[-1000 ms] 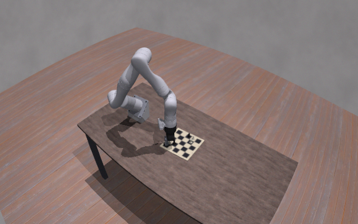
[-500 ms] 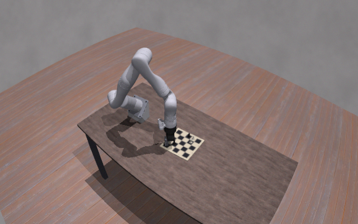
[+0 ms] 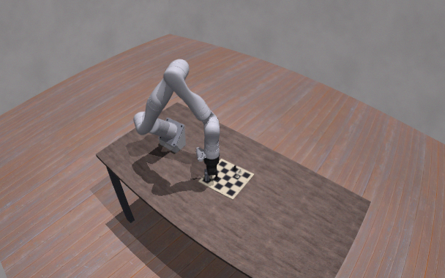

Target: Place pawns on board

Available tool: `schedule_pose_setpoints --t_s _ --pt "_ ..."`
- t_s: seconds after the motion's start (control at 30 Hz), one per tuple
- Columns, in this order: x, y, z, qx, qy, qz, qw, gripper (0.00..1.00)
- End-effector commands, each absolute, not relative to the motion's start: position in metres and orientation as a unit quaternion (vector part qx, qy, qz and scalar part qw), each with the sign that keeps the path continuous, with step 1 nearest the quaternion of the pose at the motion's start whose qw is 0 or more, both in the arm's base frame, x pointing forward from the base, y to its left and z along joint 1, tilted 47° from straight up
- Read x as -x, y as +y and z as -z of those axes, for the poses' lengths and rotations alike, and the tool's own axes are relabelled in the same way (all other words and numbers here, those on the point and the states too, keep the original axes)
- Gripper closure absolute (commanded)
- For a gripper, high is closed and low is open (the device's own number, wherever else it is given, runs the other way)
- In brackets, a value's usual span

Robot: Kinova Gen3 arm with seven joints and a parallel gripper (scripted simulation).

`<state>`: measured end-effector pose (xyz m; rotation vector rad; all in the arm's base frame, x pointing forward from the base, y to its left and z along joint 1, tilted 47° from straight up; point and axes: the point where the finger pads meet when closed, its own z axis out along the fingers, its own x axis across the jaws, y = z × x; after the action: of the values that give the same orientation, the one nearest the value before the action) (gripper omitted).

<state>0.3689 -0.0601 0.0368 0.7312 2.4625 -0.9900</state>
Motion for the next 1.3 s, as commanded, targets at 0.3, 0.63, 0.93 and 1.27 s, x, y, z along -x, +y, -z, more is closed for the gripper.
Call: schedule_pose_setpoints --t_s 0.3,0.63,0.93,1.27 --pt "-0.3692 -0.0594 -0.0368 -0.260 0.878 0.352 0.193 1.00" --pt "-0.3692 -0.0594 -0.0368 -0.260 0.878 0.352 0.193 0.86" --pt "-0.3692 -0.0594 -0.0368 -0.260 0.878 0.352 0.193 0.46" --pt "-0.3692 -0.0594 -0.0368 -0.260 0.878 0.352 0.193 0.32"
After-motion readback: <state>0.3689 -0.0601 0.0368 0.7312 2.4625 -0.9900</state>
